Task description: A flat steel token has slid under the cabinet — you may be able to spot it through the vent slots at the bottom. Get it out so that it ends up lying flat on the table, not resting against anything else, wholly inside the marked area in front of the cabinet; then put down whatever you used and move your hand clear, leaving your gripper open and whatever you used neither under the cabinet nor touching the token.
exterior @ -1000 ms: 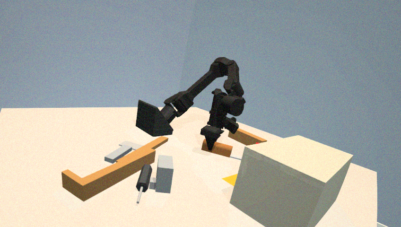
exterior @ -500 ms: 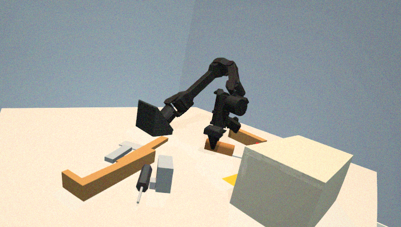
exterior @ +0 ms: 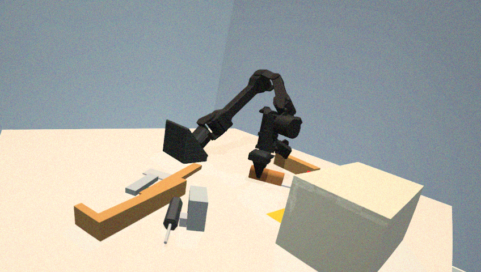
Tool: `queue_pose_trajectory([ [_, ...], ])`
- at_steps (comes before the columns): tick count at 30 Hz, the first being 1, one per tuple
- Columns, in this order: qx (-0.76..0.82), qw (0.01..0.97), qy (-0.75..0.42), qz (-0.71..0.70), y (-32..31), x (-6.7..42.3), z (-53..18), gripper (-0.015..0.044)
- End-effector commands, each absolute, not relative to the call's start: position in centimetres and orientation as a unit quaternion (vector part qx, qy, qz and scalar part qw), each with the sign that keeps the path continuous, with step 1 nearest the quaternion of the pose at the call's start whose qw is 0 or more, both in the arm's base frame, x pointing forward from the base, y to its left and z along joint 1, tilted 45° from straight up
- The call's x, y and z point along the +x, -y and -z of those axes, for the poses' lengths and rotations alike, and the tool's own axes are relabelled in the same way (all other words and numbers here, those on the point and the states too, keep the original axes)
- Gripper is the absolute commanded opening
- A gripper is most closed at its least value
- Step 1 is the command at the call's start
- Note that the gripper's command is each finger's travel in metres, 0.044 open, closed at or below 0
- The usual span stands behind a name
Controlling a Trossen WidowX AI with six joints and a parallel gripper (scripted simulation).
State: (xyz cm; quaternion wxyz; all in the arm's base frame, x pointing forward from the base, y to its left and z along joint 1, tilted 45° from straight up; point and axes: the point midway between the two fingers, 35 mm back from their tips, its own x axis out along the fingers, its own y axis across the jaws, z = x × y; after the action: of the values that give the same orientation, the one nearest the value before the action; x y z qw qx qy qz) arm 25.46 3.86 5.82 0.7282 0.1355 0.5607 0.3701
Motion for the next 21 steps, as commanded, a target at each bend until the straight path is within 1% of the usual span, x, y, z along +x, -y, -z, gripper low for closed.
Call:
queue_pose_trajectory([
  [1,0.136,0.73,-0.559,-0.37,-4.1,25.5,-6.2,0.0],
  [21,0.136,0.73,-0.559,-0.37,-6.1,25.4,-8.1,0.0],
])
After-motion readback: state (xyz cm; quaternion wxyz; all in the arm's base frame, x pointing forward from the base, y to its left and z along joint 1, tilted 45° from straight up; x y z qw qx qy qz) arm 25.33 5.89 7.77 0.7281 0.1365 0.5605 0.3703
